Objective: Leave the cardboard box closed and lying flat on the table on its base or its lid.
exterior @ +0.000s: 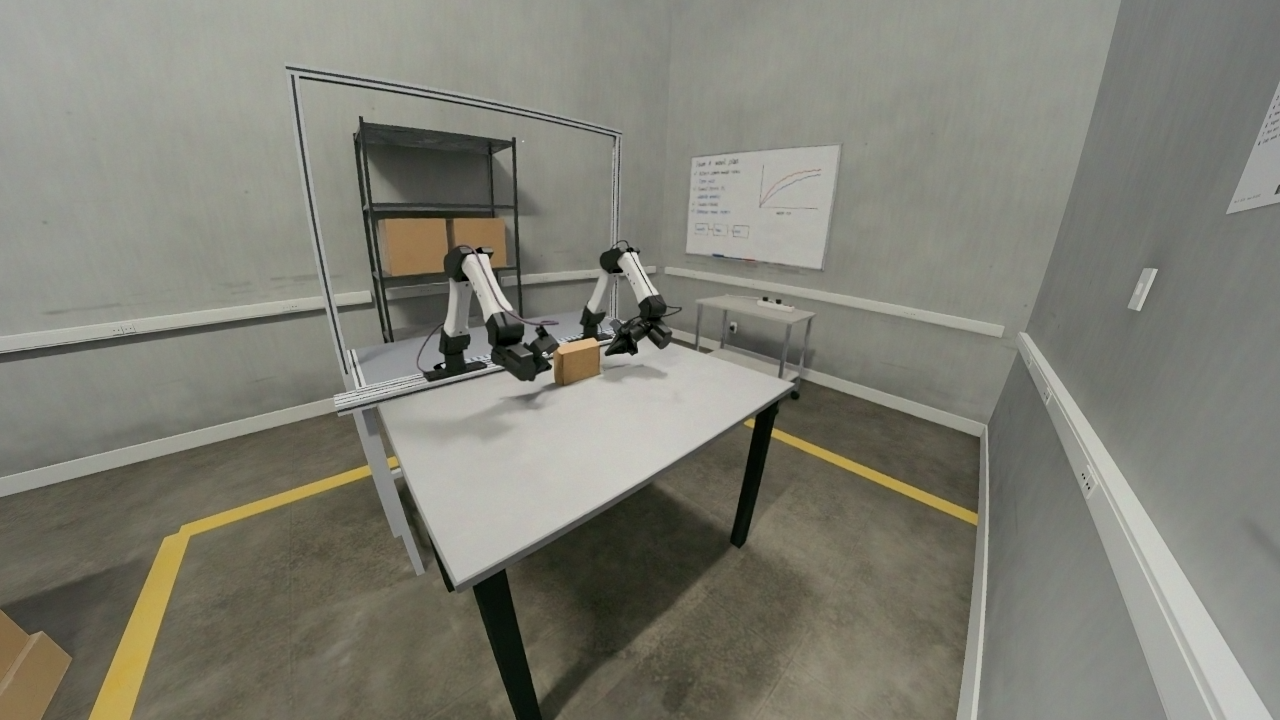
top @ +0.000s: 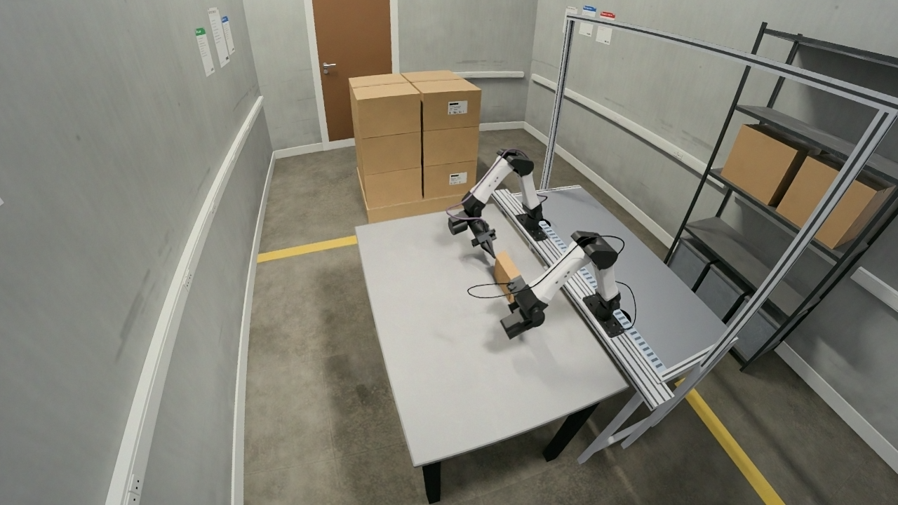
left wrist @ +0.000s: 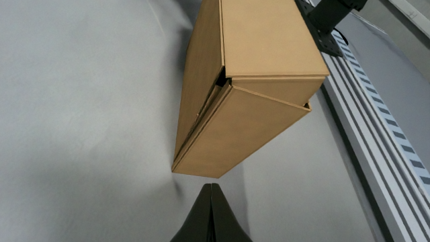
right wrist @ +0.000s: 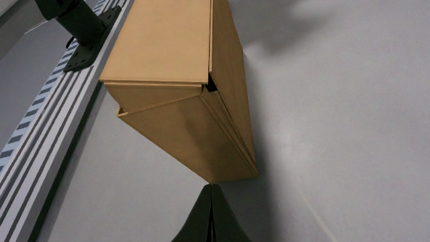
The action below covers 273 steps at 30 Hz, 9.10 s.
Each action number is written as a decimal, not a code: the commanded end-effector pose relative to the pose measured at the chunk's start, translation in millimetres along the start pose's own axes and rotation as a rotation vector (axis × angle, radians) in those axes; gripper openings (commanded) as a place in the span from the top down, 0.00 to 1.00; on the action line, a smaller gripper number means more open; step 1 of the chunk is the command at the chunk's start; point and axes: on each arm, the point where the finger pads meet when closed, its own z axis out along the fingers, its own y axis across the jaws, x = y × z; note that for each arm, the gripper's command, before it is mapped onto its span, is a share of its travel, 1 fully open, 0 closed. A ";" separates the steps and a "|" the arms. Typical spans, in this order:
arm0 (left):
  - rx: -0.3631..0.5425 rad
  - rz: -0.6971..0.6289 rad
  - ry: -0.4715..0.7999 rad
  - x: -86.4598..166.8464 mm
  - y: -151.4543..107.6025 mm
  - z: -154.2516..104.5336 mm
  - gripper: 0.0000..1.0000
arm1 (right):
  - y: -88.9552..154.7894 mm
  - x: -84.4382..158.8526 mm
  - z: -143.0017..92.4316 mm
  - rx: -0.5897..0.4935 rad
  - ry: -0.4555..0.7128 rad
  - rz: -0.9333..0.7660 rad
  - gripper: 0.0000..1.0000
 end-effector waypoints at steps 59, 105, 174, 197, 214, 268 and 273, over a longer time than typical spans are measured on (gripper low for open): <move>0.055 -0.103 -0.016 -11.8 -3.9 23.2 0.99 | -4.5 -11.2 21.4 -0.049 -0.020 0.095 0.99; 0.060 -0.101 -0.013 -12.6 -3.6 30.9 0.99 | 2.1 -12.9 27.8 -0.055 -0.019 0.093 0.99; 0.064 -0.107 -0.013 -32.7 -10.6 21.5 0.99 | 8.0 -37.8 16.4 -0.053 -0.022 0.078 0.99; 0.061 -0.103 -0.013 -28.2 -11.8 23.8 0.99 | 9.8 -33.7 17.7 -0.050 -0.022 0.076 0.99; 0.044 -0.073 -0.014 -31.2 -13.9 22.1 0.99 | 10.3 -31.1 18.8 -0.042 -0.020 0.071 0.99; -0.039 0.073 -0.014 -32.0 -7.6 21.9 0.99 | 6.1 -31.2 18.2 0.041 -0.017 -0.069 0.99; -0.051 0.093 -0.015 -32.0 -6.9 21.8 0.99 | 5.6 -31.7 18.0 0.052 -0.018 -0.089 0.99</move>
